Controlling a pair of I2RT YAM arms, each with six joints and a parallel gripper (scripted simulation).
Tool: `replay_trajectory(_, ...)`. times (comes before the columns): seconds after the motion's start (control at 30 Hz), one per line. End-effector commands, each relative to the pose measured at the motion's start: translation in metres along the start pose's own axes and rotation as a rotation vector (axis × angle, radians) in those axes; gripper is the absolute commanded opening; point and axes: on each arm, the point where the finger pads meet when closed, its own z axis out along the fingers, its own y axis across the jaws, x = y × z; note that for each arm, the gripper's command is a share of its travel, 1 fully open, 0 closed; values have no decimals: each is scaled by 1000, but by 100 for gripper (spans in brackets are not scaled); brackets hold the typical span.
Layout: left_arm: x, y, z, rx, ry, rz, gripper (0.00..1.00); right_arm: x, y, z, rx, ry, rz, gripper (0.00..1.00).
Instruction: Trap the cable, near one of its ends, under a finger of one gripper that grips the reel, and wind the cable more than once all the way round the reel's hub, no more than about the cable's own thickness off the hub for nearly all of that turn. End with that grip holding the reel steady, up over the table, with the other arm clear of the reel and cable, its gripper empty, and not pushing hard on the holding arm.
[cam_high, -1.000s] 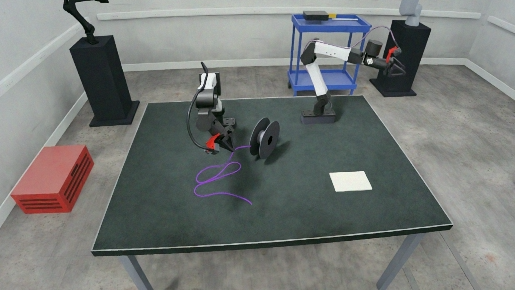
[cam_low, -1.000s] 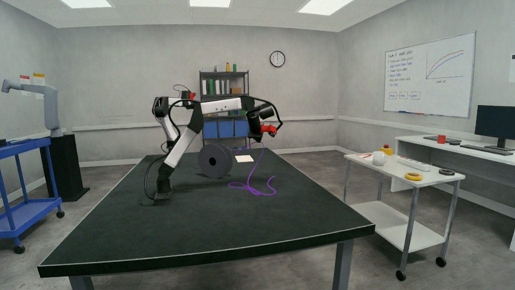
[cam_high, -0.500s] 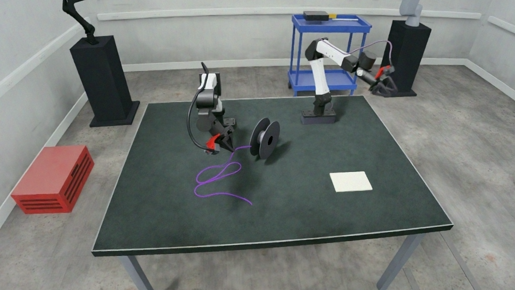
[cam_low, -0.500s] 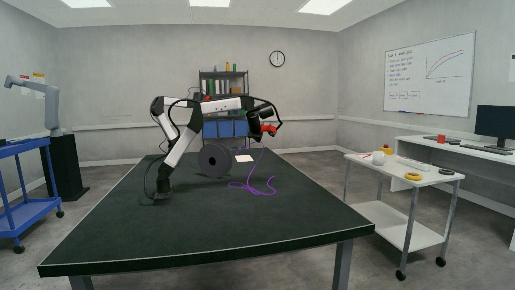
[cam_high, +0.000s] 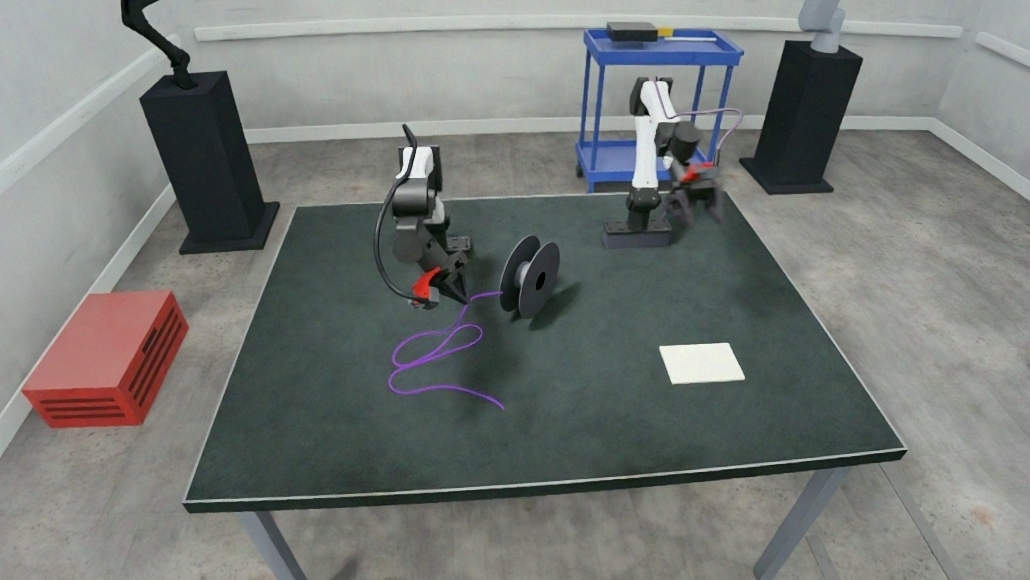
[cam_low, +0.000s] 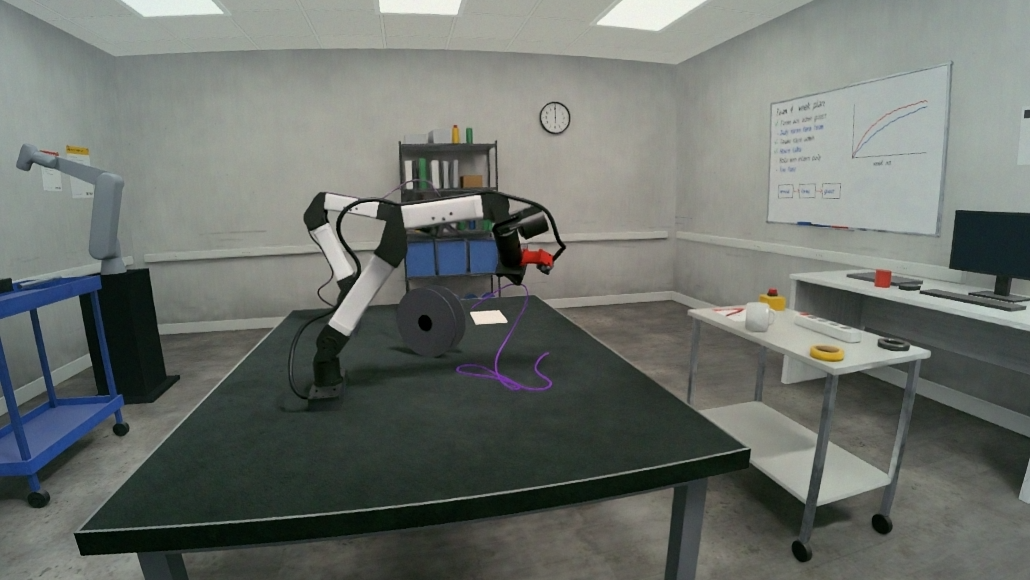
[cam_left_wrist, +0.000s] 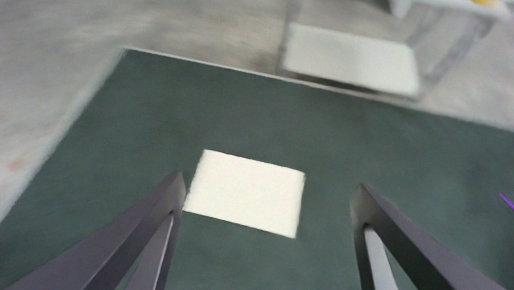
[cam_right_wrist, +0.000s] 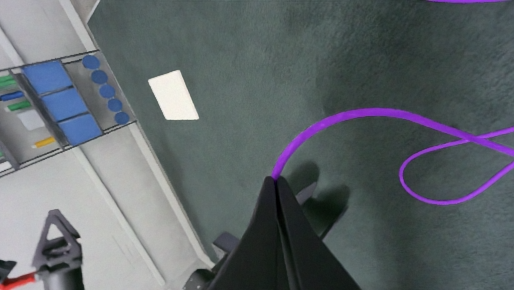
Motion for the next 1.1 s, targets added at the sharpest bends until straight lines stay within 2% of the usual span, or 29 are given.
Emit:
replay_trajectory(0.0,23,-40,2,58,60,22,75,0,1,1,-4,9,-6,0)
replay_trajectory(0.07,33,-70,-4,122,80,52,75,0,1,1,-4,9,-6,0)
replay_trajectory(0.13,33,-70,-4,122,80,52,75,0,1,1,-4,9,-6,0)
replay_trajectory(0.2,48,-97,-11,181,108,86,75,0,1,1,-4,9,-6,0)
replay_trajectory(0.37,69,-158,-37,321,137,158,75,0,1,1,-4,9,-6,0)
replay_trajectory(0.57,98,-211,-71,457,171,240,75,0,1,1,-4,9,-6,0)
replay_trajectory(1.07,138,-267,-128,627,208,354,75,0,1,1,-4,9,-6,0)
